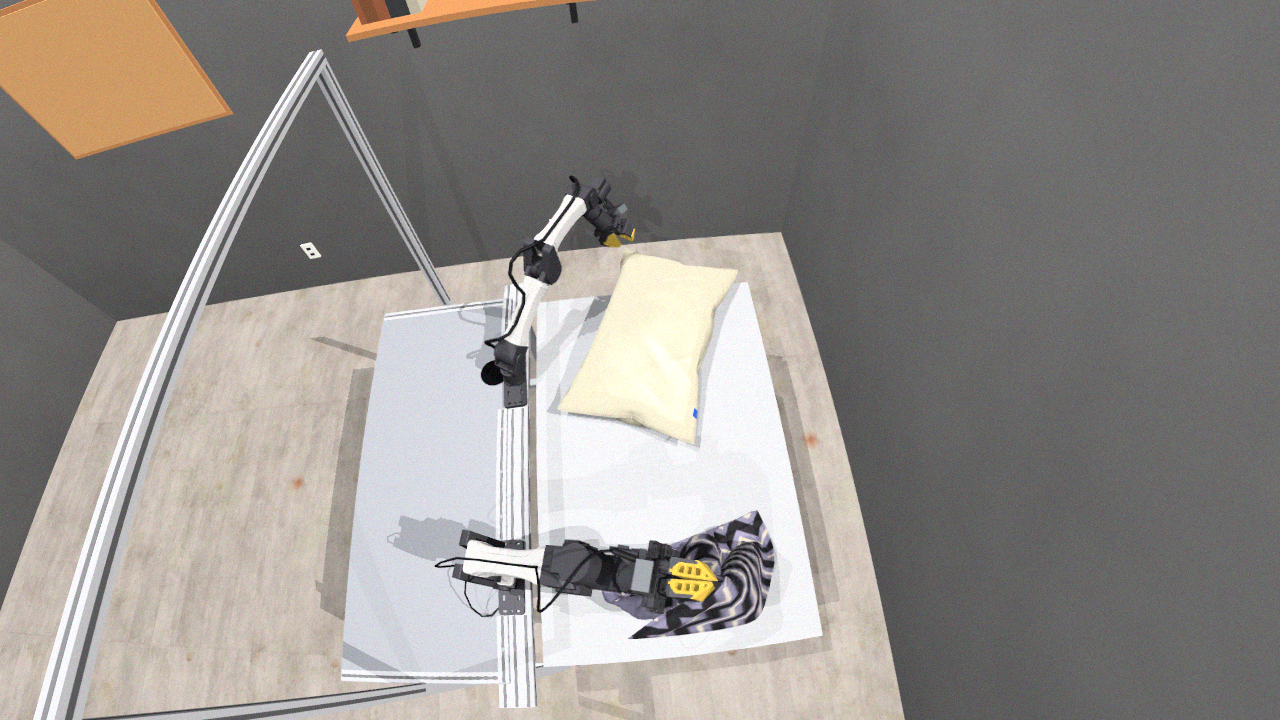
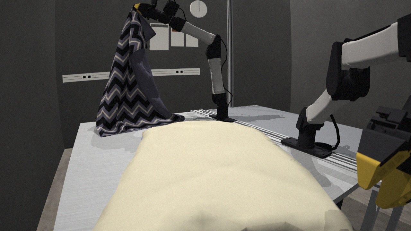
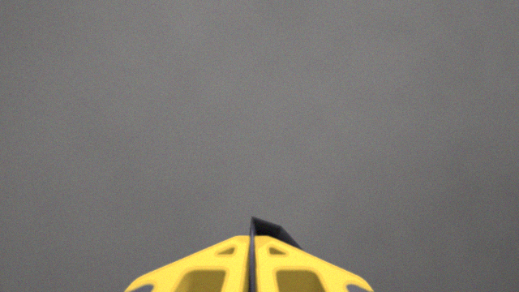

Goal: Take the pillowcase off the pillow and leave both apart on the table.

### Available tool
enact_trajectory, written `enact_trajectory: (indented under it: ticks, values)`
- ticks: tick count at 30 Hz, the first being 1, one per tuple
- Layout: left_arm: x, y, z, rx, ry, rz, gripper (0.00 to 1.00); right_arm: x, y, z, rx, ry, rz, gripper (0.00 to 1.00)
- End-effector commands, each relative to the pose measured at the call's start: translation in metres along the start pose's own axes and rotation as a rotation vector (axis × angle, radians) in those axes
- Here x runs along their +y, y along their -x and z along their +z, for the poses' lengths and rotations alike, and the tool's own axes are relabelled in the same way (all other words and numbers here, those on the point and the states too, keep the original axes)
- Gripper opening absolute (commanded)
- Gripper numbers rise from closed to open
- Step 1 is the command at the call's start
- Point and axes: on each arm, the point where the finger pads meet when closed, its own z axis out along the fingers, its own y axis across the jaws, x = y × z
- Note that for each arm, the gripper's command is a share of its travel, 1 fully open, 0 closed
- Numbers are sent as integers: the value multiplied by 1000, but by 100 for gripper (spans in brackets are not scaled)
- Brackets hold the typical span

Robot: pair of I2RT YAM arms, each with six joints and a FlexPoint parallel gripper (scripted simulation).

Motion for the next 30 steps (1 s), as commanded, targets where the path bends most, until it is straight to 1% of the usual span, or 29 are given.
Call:
enact_trajectory:
  ticks: [1, 29, 30]
  values:
    - [-3, -4, 10, 24, 6, 2, 60, 6, 2, 4, -19, 15, -2, 0]
    - [-5, -4, 7, 19, 4, 5, 60, 6, 2, 4, -19, 15, -2, 0]
    - [-43, -12, -34, -53, -17, 90, 60, 6, 2, 4, -19, 15, -2, 0]
